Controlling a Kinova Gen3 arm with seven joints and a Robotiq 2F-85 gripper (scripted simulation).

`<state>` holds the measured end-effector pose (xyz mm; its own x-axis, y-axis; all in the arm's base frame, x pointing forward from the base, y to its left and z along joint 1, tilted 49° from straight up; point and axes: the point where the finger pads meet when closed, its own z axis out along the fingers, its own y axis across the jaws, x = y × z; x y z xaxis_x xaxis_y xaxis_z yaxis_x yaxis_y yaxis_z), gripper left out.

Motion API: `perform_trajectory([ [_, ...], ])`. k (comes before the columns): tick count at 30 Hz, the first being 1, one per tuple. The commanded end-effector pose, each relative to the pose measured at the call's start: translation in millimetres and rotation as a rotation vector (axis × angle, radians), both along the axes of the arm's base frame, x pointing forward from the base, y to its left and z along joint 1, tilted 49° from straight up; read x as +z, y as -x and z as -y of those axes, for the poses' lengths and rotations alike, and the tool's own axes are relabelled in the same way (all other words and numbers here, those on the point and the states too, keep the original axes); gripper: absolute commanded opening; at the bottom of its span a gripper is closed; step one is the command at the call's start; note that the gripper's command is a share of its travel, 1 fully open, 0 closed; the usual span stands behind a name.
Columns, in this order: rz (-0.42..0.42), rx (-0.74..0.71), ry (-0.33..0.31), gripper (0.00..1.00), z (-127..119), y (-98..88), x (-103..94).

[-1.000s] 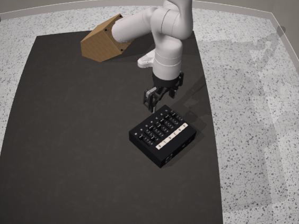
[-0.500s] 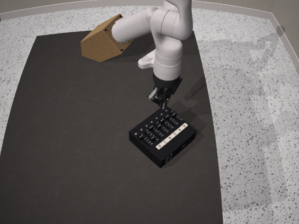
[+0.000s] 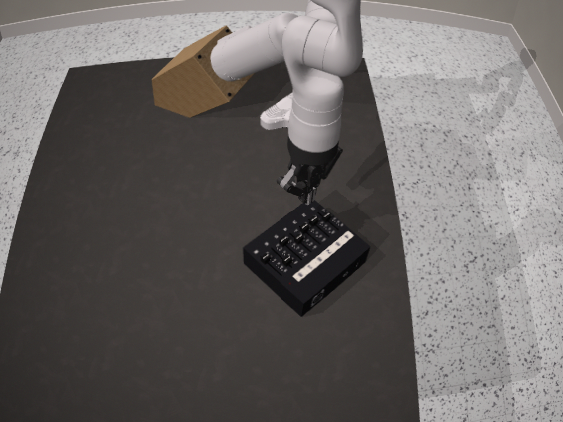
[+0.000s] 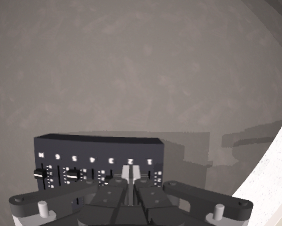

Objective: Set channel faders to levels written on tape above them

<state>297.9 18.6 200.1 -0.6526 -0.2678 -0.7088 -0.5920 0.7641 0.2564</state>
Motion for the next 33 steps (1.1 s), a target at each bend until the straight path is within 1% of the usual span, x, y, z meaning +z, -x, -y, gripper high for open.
perform_trajectory([
  [1,0.0,-0.001,0.0,0.0,0.2,-0.1,0.1],
  [15,0.0,-0.001,0.0,0.0,-0.7,-0.9,-1.0],
  [33,-0.001,-0.001,-0.001,0.0,-6.4,-5.6,-7.5],
])
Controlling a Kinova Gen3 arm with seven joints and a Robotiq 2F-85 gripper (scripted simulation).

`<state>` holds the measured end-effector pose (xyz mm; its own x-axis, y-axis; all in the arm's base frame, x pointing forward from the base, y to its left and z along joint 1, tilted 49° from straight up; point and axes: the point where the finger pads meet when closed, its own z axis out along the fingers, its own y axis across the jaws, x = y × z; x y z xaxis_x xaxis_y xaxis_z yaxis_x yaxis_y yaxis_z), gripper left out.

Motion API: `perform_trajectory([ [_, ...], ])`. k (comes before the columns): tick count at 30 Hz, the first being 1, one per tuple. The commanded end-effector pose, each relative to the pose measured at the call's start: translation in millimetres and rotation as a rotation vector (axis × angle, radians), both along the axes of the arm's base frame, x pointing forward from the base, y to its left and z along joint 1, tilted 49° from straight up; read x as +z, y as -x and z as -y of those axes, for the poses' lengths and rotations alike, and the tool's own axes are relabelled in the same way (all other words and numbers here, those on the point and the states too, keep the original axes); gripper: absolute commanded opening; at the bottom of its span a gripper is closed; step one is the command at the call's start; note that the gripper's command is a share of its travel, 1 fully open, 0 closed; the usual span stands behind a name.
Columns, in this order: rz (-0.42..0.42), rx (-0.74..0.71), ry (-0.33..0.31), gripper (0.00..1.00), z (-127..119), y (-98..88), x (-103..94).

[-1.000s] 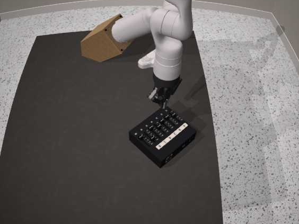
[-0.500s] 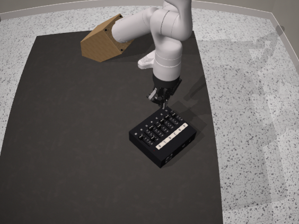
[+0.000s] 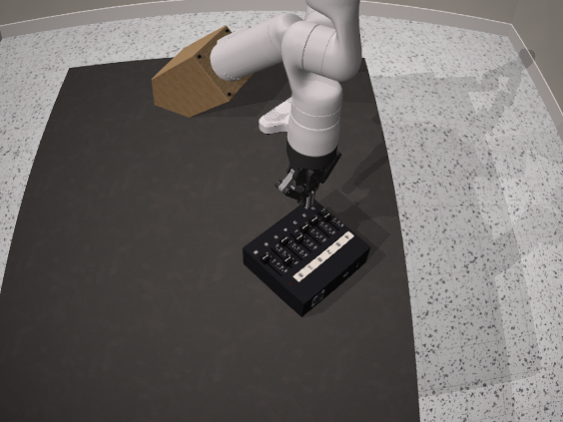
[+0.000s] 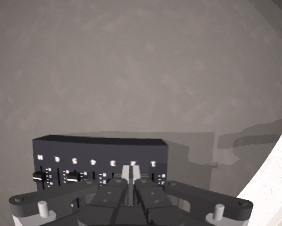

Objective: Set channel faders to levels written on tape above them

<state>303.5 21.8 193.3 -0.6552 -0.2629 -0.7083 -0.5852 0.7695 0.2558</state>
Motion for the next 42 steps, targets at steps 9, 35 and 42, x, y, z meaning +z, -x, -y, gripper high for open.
perform_trajectory([
  [9,0.0,0.008,-0.002,0.0,-7.1,-3.4,-5.4],
  [35,0.0,0.008,-0.002,0.0,-11.4,-6.9,-10.3],
  [42,0.0,0.008,-0.002,0.0,-11.4,-6.9,-10.3],
])
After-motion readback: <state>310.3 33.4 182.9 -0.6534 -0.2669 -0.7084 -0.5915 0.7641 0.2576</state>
